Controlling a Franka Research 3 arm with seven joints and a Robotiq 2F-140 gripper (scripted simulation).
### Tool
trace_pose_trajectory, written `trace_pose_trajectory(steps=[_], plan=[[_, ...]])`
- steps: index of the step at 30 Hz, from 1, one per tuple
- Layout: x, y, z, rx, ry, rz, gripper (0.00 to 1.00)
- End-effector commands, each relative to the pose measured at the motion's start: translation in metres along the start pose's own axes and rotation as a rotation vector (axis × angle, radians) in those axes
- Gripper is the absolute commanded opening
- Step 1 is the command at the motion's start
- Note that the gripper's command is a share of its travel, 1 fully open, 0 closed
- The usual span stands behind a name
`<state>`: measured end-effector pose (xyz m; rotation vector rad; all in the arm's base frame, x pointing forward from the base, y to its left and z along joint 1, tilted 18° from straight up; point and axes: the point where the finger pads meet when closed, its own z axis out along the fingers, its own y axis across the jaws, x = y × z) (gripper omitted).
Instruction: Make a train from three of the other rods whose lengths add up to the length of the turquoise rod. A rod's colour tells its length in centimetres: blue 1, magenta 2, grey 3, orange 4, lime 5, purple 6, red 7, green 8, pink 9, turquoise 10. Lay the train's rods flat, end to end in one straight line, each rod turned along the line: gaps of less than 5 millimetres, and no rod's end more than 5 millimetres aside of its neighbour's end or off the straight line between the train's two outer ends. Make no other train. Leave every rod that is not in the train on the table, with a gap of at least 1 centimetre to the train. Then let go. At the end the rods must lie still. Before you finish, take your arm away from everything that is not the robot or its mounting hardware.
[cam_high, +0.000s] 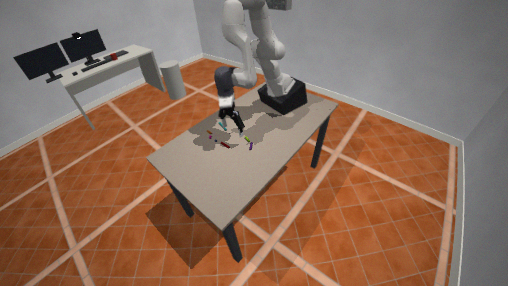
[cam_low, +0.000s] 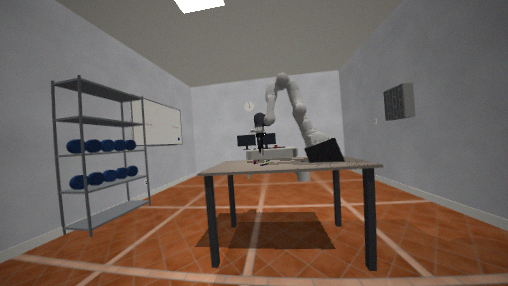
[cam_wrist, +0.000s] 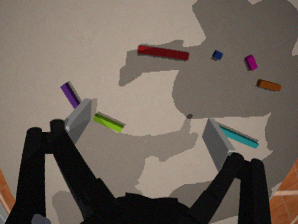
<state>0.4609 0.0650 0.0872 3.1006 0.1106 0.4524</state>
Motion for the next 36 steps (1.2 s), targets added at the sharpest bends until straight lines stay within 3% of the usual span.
trace_pose_trajectory(steps=[1, 36], plan=[[0.001, 0.002, -0.001, -0.025, 0.012, 0.165, 1.00], [0.003, 0.024, -0.001, -0.019, 0.019, 0.791, 1.00]])
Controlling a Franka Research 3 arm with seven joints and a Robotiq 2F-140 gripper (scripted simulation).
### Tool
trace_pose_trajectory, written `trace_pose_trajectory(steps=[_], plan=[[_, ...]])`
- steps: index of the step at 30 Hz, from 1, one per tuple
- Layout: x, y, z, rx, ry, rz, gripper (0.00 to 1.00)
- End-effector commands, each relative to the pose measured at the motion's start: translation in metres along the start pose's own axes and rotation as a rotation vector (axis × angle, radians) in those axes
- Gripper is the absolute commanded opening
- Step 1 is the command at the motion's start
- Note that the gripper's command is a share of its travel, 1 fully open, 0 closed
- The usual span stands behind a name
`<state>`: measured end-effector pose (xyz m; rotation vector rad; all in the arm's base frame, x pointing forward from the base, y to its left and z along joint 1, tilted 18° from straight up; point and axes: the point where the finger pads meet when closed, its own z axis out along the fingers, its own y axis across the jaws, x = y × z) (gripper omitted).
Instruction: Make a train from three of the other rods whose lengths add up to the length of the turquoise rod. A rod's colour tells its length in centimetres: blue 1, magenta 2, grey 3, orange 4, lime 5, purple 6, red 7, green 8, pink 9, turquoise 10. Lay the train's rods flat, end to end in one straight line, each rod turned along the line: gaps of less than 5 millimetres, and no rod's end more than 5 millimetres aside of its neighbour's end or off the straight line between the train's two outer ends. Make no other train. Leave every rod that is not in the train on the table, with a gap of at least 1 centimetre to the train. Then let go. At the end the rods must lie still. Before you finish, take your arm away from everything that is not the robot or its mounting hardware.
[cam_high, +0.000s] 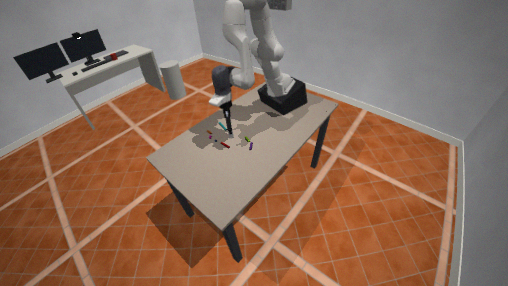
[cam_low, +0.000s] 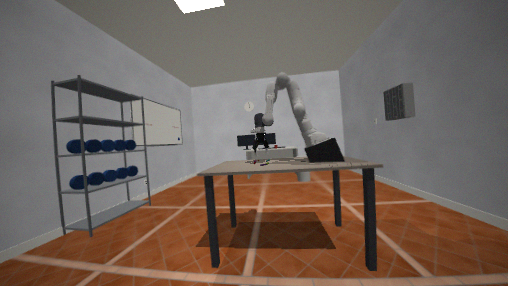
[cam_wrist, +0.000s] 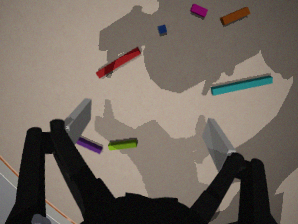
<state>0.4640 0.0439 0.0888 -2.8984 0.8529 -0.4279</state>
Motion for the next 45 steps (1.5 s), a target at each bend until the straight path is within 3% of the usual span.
trace_pose_trajectory(steps=[1, 45], plan=[[0.003, 0.002, -0.001, -0.017, 0.021, 0.165, 1.00], [0.020, 0.024, -0.002, -0.006, 0.029, 0.959, 1.00]])
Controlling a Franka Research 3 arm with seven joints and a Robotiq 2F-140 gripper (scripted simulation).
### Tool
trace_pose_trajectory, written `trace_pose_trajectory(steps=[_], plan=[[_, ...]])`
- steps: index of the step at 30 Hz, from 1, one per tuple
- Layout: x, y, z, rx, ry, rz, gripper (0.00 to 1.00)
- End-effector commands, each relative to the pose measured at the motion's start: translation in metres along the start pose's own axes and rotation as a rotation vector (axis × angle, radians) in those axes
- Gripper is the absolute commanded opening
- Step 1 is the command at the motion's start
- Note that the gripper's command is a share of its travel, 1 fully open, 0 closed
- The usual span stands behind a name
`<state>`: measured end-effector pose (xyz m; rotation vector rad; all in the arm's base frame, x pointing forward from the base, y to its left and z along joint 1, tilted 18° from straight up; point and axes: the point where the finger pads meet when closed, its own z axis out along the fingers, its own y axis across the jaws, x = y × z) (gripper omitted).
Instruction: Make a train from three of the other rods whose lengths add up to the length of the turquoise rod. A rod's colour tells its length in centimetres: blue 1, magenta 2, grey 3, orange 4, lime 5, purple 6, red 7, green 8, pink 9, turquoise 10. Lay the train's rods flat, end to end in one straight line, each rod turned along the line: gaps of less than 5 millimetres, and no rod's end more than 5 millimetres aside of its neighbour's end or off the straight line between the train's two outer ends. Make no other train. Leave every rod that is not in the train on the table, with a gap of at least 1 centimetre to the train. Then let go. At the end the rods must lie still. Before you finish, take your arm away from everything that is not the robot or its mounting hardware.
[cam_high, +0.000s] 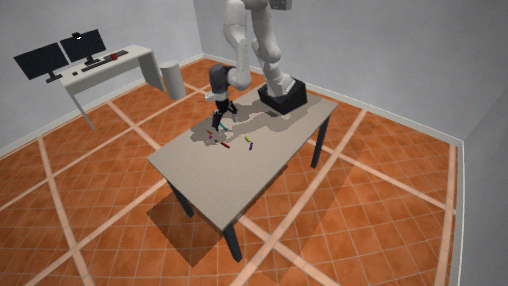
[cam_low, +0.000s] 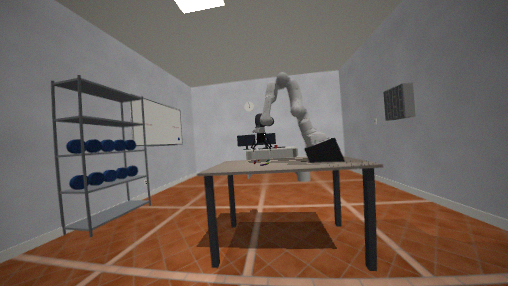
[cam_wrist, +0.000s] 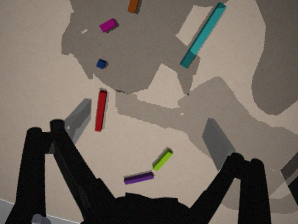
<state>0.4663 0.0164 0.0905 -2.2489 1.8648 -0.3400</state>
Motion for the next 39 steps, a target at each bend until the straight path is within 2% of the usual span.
trace_pose_trajectory(steps=[1, 12, 14, 29, 31, 39], plan=[[0.004, 0.000, -0.001, -0.004, 0.027, 0.165, 1.00], [0.011, 0.001, -0.001, 0.000, 0.028, 0.371, 1.00], [0.011, 0.001, -0.001, 0.000, 0.028, 0.371, 1.00], [0.022, 0.003, -0.001, 0.006, 0.028, 0.684, 1.00], [0.022, 0.003, -0.001, 0.006, 0.028, 0.684, 1.00], [0.028, 0.004, -0.002, 0.010, 0.029, 0.866, 1.00]])
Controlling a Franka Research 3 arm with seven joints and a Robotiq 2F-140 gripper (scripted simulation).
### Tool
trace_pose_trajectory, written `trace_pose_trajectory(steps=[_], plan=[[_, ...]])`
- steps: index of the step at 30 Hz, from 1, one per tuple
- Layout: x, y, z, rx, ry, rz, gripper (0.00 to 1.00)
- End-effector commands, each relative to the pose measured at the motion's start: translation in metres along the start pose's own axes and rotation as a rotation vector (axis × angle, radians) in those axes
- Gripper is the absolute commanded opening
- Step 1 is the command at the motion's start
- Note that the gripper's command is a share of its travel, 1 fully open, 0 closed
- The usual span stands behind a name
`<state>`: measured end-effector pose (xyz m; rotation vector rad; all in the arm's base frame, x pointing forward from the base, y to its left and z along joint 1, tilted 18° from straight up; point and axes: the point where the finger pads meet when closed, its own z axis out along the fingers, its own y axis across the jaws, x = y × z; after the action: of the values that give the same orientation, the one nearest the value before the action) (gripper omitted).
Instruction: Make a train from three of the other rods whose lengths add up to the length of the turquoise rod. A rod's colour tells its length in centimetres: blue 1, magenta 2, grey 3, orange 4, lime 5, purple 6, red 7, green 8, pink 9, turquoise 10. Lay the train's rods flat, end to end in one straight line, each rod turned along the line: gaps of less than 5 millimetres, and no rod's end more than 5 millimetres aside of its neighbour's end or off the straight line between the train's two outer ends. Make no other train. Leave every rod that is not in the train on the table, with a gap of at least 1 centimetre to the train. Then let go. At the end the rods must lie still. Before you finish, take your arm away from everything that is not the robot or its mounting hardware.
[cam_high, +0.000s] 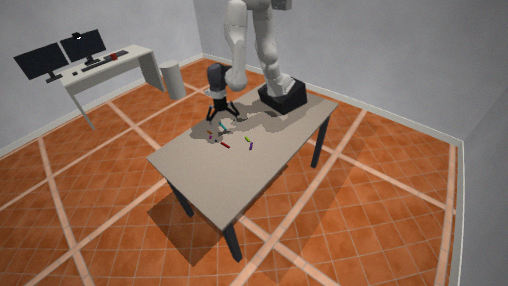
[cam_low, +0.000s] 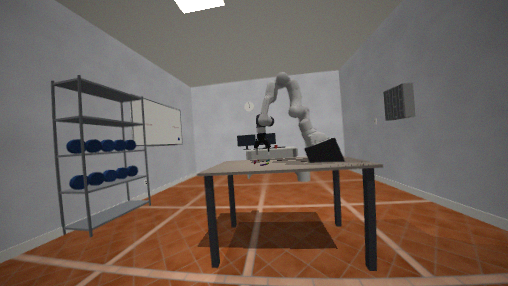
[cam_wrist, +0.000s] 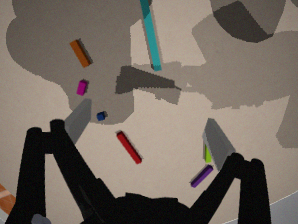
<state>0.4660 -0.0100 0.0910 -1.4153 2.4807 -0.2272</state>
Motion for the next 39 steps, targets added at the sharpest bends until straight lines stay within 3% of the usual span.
trace_pose_trajectory(steps=[1, 39], plan=[[0.002, -0.003, -0.001, 0.005, 0.024, 0.166, 1.00], [0.025, -0.014, -0.002, 0.021, 0.019, 0.873, 1.00]])
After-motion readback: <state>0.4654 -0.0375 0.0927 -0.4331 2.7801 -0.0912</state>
